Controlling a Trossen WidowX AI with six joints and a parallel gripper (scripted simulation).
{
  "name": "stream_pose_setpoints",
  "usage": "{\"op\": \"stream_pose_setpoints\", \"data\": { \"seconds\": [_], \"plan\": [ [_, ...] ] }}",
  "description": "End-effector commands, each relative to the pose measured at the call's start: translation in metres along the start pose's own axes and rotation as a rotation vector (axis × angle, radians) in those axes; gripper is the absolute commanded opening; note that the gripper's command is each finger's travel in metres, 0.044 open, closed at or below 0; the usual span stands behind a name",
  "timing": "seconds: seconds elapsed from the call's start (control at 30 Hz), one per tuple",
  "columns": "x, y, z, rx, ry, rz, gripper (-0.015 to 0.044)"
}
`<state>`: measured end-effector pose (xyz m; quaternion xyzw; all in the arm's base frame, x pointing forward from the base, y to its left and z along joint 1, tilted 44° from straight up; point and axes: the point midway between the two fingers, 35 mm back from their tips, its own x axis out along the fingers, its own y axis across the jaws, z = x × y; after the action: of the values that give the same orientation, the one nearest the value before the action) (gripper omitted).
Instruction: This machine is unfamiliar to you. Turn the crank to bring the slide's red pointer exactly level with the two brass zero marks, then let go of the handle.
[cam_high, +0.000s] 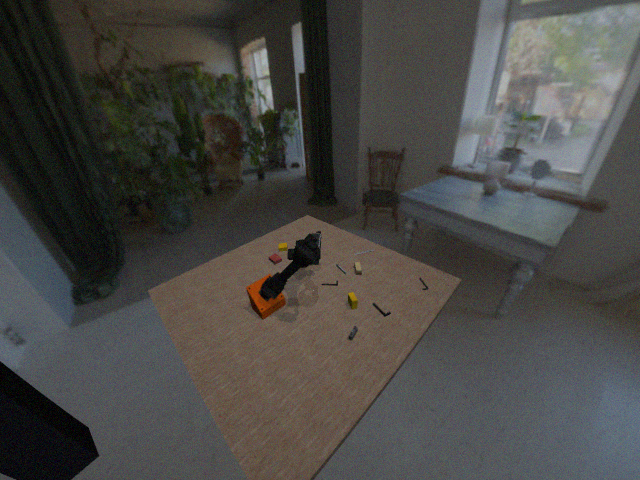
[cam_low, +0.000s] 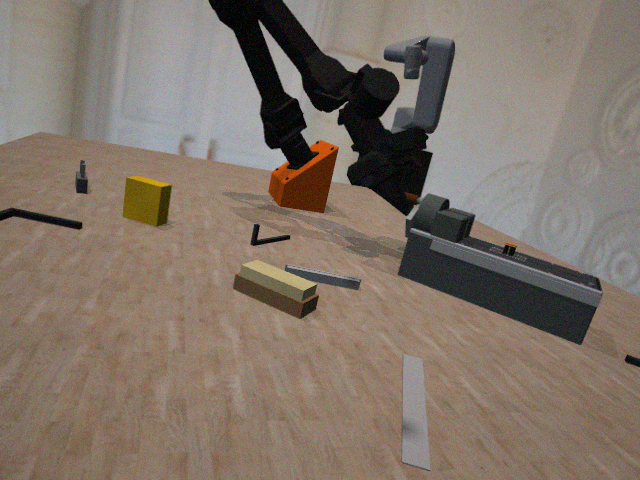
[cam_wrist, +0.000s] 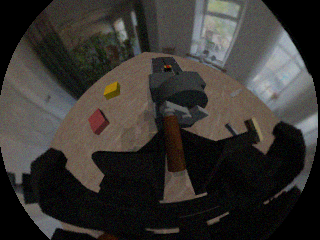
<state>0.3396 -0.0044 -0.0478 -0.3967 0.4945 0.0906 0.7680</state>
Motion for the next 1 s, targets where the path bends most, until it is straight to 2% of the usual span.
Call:
{"op": "stream_pose_setpoints", "data": {
  "seconds": [0.0, 0.93, 0.97],
  "plan": [
    [0.0010, 0.0008, -0.0009, -0.003, 0.001, 0.004, 0.0000],
    [0.0002, 0.0001, -0.0002, 0.000, 0.000, 0.001, 0.0000],
    [0.0002, 0.0001, -0.0002, 0.000, 0.000, 0.001, 0.0026]
  ]
}}
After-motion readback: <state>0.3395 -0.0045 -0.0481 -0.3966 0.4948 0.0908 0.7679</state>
